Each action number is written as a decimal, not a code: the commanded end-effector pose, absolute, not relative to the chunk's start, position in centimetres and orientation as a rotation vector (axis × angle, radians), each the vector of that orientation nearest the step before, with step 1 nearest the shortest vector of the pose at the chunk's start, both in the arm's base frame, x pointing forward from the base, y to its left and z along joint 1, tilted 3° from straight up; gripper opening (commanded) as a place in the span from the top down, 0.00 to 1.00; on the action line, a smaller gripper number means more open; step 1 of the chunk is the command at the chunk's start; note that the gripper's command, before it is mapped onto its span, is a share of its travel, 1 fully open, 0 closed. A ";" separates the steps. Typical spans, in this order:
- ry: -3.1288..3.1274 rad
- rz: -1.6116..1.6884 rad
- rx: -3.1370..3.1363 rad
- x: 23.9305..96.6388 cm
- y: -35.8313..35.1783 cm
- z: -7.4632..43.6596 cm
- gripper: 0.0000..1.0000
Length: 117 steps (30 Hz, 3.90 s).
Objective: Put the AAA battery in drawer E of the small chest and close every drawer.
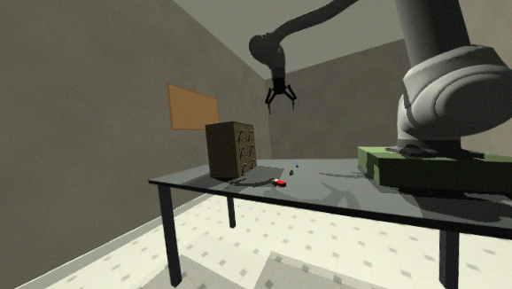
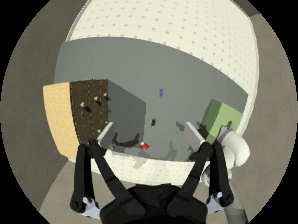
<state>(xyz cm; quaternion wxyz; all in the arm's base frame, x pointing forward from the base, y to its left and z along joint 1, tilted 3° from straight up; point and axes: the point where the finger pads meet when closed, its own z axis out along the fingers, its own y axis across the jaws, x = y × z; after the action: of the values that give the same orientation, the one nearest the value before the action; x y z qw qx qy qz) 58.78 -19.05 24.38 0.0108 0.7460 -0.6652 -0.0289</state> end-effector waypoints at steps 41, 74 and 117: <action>0.041 0.059 3.172 63.7 -15.3 12.3 0.00; 0.027 0.952 3.036 68.3 -15.0 7.4 0.00; 0.012 1.610 2.745 71.8 -14.8 3.5 0.00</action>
<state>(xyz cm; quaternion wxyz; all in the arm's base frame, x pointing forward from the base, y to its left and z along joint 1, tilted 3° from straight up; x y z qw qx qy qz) 71.42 -15.42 4.22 -0.0392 0.8947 0.0079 0.4448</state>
